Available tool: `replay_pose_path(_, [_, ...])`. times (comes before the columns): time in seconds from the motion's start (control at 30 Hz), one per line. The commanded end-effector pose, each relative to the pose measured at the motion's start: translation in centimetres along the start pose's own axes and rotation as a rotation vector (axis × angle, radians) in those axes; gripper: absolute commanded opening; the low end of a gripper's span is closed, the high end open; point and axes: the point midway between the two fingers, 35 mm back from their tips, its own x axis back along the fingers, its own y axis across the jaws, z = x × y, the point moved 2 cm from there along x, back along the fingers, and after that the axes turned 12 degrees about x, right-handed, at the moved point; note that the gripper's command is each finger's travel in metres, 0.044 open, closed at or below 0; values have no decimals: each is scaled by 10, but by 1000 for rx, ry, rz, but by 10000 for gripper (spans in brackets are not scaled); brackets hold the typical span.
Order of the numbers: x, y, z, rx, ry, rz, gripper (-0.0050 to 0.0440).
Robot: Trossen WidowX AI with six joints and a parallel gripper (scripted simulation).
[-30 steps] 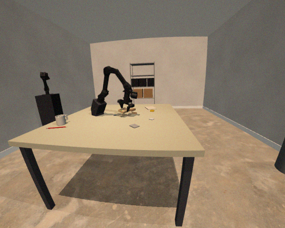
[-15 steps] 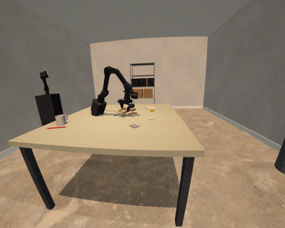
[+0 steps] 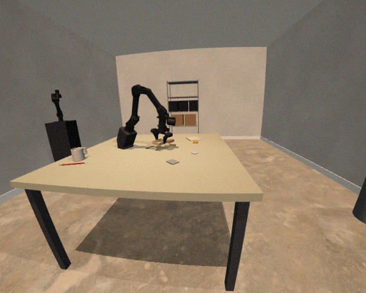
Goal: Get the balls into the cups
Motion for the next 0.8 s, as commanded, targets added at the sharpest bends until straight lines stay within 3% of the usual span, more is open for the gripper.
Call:
replay_pose_path(0.0, [0,4,0,-1,7,37,0])
replay_pose_path(0.4, [0,11,-1,-2,24,186,0])
replay_pose_path(0.77, [0,11,-1,-3,25,194,0])
